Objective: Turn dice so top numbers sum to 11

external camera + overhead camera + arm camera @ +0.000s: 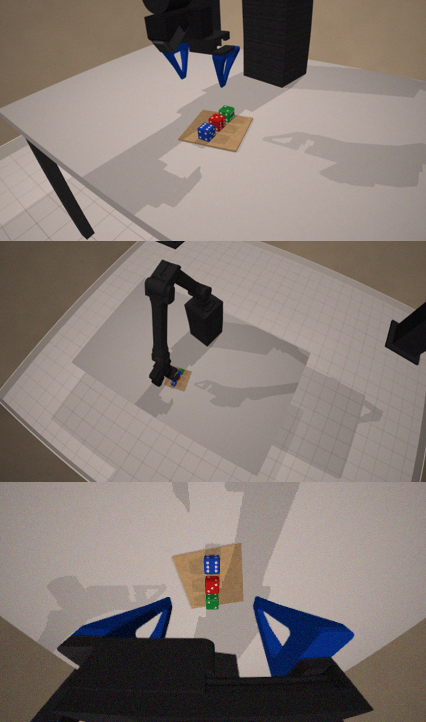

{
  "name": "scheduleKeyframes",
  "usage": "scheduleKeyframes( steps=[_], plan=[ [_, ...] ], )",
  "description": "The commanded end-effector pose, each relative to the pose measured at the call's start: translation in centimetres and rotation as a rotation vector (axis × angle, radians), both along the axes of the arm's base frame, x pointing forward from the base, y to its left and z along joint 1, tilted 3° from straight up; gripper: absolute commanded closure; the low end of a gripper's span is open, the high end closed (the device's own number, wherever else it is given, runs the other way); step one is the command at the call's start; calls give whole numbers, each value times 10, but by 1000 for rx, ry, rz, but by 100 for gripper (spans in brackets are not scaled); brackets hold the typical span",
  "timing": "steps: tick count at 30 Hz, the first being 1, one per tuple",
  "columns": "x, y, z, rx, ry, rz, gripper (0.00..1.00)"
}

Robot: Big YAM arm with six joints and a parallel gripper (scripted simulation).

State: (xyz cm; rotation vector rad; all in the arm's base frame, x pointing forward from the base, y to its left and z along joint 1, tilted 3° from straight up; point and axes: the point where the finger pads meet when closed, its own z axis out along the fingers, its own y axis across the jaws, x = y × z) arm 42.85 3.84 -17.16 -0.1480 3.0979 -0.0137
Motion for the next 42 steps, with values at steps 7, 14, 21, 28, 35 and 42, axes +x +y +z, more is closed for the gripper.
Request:
scheduleKeyframes(
  steps=[7, 14, 21, 28, 35, 42],
  plan=[
    [12, 6, 61, 3, -43, 3, 0],
    [3, 6, 55, 0, -14, 4, 0],
    [9, 6, 57, 1, -25, 4, 0],
    [9, 6, 57, 1, -25, 4, 0],
    [9, 6, 57, 1, -25, 4, 0],
    [9, 6, 57, 1, -25, 4, 0]
  ],
)
